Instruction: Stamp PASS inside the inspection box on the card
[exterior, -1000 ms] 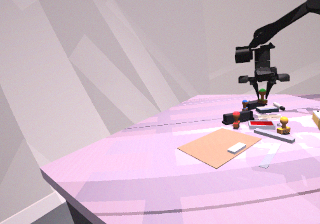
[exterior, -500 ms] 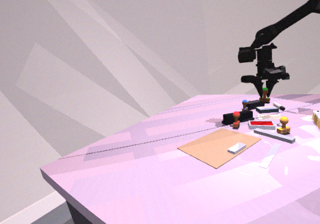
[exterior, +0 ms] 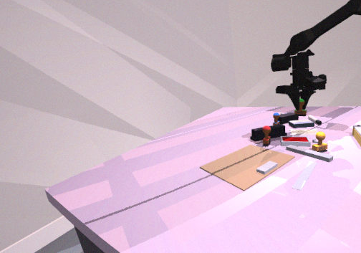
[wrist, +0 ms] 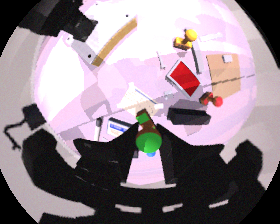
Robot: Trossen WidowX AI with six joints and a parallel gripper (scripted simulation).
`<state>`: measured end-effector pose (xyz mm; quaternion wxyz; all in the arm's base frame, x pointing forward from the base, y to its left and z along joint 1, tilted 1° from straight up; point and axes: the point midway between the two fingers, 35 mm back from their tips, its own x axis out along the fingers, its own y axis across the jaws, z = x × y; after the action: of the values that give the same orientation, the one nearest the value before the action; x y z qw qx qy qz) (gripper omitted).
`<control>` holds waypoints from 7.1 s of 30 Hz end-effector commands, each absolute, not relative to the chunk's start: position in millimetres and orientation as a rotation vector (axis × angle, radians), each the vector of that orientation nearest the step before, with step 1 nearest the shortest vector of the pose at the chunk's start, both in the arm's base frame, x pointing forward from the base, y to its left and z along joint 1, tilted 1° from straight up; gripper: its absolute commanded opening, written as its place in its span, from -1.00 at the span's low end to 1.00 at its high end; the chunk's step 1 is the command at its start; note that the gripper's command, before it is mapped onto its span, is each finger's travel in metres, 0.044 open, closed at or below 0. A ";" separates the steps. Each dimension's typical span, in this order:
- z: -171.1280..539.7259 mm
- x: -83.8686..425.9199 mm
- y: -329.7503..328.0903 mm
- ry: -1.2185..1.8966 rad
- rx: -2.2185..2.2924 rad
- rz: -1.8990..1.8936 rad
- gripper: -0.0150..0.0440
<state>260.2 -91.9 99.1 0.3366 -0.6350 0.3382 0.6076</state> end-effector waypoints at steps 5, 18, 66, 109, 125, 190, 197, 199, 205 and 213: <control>92.9 260.2 -91.5 0.871 -1.655 1.592 -0.49; 84.3 261.1 -92.0 0.869 -1.654 1.593 -0.49; 52.4 262.1 -93.0 0.862 -1.651 1.598 -0.49; 32.4 260.9 -93.0 0.857 -1.649 1.600 -0.49; 29.6 261.0 -93.1 0.857 -1.649 1.600 -0.49; 36.7 260.8 -92.9 0.857 -1.649 1.600 -0.49; 42.1 261.1 -93.0 0.857 -1.649 1.600 -0.49; 45.3 261.4 -93.0 0.857 -1.649 1.600 -0.49; 54.9 261.8 -93.1 0.857 -1.649 1.600 -0.49; 67.9 261.8 -92.9 0.857 -1.649 1.600 -0.49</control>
<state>261.1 -93.6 62.9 0.3369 -0.6319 0.3318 0.6141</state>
